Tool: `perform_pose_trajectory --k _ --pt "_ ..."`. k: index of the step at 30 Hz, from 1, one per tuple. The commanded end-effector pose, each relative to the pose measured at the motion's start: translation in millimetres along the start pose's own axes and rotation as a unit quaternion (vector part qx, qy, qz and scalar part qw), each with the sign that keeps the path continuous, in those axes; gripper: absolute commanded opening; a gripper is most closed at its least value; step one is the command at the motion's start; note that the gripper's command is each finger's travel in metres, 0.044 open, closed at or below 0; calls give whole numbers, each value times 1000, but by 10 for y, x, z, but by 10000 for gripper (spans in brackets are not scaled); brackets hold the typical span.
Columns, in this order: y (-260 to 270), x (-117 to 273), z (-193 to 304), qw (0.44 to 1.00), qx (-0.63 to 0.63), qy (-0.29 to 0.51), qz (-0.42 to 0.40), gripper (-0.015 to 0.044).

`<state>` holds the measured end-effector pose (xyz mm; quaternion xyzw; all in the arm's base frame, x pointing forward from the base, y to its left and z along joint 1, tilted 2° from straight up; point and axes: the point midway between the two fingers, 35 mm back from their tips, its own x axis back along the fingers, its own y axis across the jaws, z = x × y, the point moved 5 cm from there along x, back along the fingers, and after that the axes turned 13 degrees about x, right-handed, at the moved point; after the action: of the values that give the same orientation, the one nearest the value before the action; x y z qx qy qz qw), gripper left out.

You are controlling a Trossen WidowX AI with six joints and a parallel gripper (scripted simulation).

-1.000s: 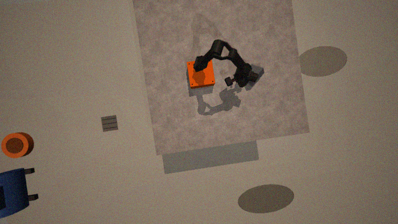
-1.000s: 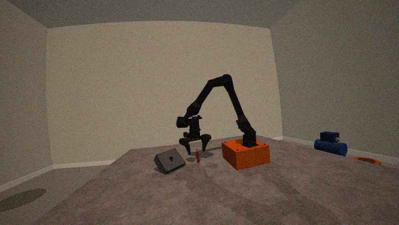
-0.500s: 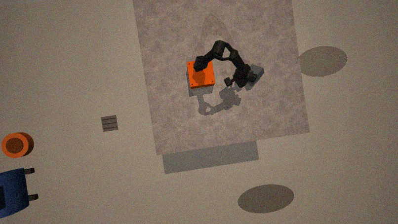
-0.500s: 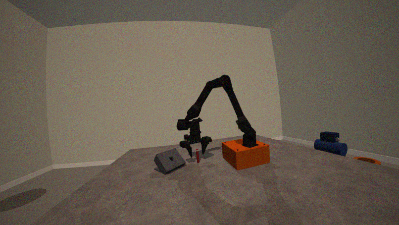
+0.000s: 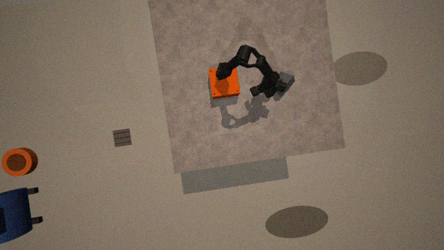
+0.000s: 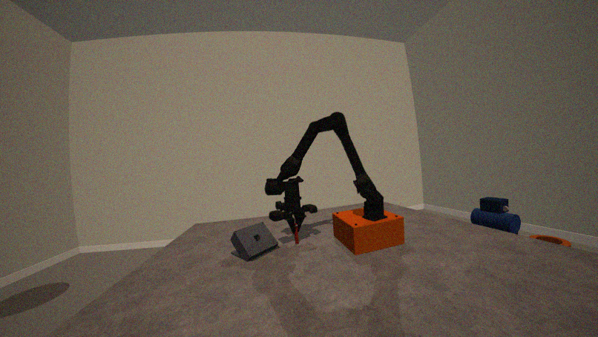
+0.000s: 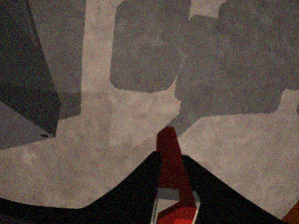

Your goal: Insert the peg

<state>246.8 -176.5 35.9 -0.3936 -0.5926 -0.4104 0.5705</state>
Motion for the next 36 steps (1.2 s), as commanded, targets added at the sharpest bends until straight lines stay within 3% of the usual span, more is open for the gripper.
perform_pose_trajectory --k 1,7,21,36 --pt "0 2 0 1000 0 0 0 0" --pt "7 87 -11 1000 0 0 0 0" --pt "15 773 -40 1000 -2 2 0 0" --pt "63 793 -22 998 62 -9 6 0"
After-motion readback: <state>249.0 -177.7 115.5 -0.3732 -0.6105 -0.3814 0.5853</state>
